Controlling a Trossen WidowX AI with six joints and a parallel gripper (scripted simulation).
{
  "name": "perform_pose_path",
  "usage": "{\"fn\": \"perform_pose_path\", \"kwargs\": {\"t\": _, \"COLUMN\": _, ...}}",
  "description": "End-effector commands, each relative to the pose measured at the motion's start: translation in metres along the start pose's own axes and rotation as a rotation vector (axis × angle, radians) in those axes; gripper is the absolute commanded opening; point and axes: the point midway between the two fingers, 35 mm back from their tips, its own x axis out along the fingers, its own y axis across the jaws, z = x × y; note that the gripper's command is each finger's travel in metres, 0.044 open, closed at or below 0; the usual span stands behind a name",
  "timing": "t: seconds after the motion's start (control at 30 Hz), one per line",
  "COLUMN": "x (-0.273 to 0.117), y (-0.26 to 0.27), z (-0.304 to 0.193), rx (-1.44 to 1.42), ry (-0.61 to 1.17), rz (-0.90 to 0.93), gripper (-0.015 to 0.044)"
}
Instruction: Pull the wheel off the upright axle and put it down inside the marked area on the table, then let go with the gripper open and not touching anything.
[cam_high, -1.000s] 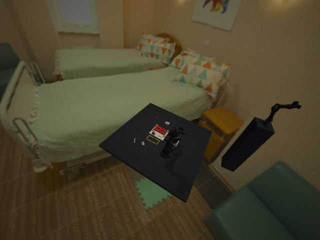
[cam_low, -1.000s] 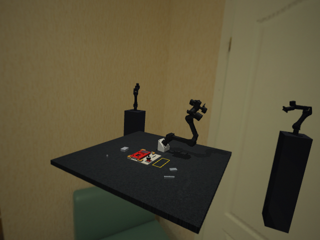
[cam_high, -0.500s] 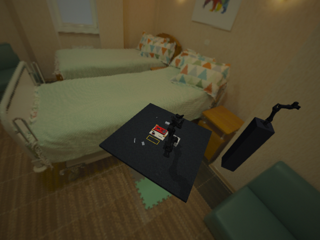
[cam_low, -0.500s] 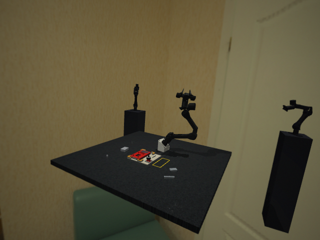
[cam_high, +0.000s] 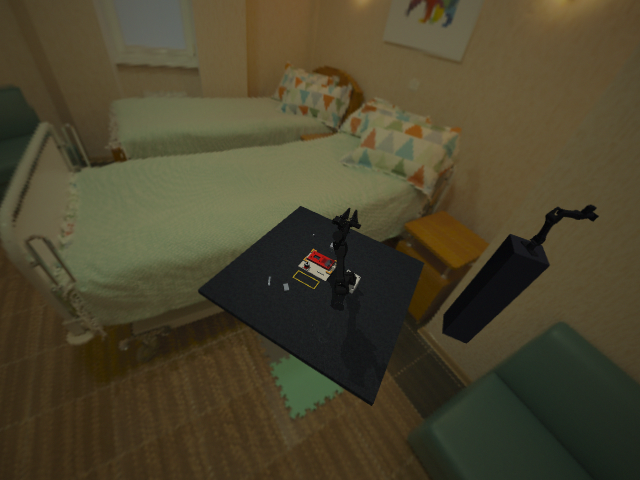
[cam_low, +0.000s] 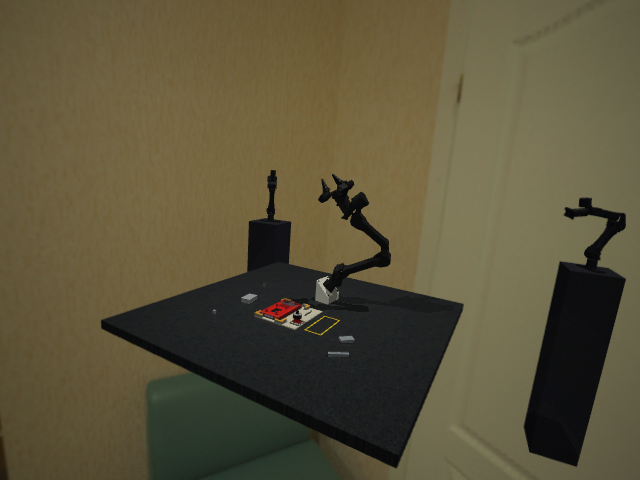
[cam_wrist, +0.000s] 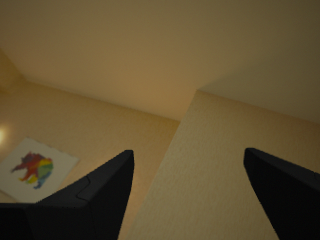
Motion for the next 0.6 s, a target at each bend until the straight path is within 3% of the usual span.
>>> {"fn": "perform_pose_path", "kwargs": {"t": 0.0, "x": 0.005, "y": 0.056, "z": -0.005, "rx": 0.084, "ry": 0.036, "rz": 0.192, "gripper": 0.03}}
{"fn": "perform_pose_path", "kwargs": {"t": 0.27, "x": -0.011, "y": 0.169, "z": -0.02, "rx": 0.26, "ry": 0.198, "rz": 0.562, "gripper": 0.03}}
{"fn": "perform_pose_path", "kwargs": {"t": 0.57, "x": -0.076, "y": 0.278, "z": -0.035, "rx": 0.397, "ry": 0.491, "rz": 0.935, "gripper": 0.03}}
